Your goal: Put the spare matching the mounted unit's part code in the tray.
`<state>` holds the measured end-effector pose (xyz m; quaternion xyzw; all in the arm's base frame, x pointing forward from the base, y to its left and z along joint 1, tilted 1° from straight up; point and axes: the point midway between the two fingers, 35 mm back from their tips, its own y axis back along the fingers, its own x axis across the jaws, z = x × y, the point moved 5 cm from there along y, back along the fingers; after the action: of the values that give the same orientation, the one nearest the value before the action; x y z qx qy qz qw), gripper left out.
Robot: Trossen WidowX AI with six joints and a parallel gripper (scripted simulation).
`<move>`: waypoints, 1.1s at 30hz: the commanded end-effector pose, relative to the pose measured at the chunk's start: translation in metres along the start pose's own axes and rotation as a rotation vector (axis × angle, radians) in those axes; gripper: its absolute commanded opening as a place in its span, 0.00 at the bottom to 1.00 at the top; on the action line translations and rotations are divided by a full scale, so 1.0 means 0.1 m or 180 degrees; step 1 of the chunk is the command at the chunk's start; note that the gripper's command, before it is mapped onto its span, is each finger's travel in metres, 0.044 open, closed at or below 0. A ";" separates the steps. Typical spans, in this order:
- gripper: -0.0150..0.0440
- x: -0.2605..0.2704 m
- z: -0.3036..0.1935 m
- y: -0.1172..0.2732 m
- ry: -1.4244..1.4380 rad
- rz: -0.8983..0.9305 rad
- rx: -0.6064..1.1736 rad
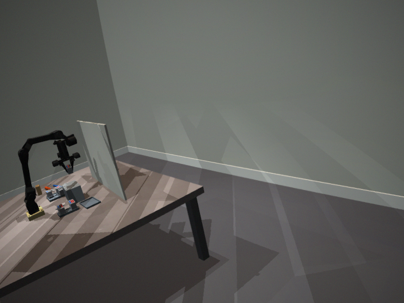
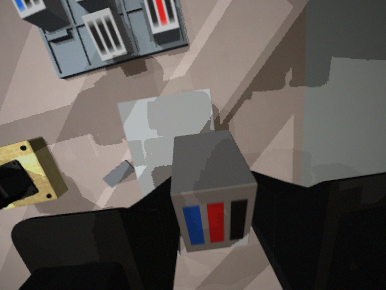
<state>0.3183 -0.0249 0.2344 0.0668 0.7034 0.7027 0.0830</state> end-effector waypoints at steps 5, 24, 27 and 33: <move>0.25 -0.21 -0.48 0.00 0.0098 0.0007 0.0027; 0.25 -0.37 -1.71 -0.06 0.0308 0.0056 0.0033; 0.25 -0.35 -1.90 -0.08 0.0339 0.0063 0.0031; 0.25 -0.35 -1.95 -0.08 0.0346 0.0064 0.0031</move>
<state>0.3118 -0.2195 0.2250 0.0419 0.7077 0.7040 0.0409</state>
